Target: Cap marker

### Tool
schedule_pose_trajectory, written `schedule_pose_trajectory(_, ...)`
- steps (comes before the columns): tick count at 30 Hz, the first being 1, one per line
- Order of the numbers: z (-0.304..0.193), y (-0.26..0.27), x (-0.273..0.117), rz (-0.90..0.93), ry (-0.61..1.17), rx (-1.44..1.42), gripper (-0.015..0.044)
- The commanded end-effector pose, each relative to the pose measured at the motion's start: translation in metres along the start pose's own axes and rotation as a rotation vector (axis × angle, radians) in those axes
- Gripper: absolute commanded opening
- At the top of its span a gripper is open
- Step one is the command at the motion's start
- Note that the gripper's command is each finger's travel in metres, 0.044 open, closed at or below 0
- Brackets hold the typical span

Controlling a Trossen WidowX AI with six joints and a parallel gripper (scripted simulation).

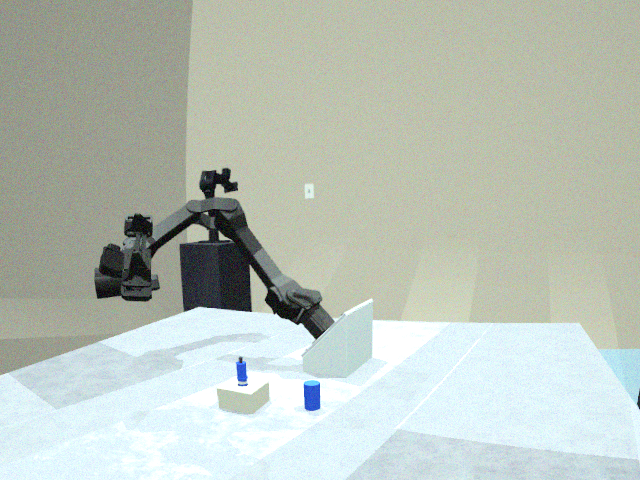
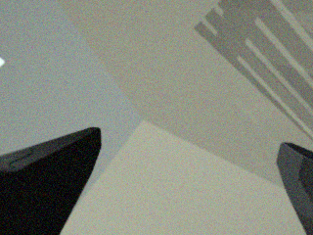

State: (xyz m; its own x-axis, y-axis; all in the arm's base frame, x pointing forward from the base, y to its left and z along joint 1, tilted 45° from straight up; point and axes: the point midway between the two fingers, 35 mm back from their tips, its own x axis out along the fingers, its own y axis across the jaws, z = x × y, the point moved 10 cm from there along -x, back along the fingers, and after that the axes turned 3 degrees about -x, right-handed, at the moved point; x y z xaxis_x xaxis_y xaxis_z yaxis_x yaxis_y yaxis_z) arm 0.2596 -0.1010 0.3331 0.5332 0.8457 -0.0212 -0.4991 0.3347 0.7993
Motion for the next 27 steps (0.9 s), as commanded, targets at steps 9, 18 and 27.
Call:
schedule_pose_trajectory(9, -0.043, -0.055, 0.077, -0.351, 0.330, 0.548, 0.0246)
schedule_pose_trajectory(18, -0.108, -0.086, 0.139, -0.845, 0.586, 0.853, 0.0246)
schedule_pose_trajectory(27, -0.218, -0.103, 0.194, -1.757, 0.602, 0.768, 0.0246)
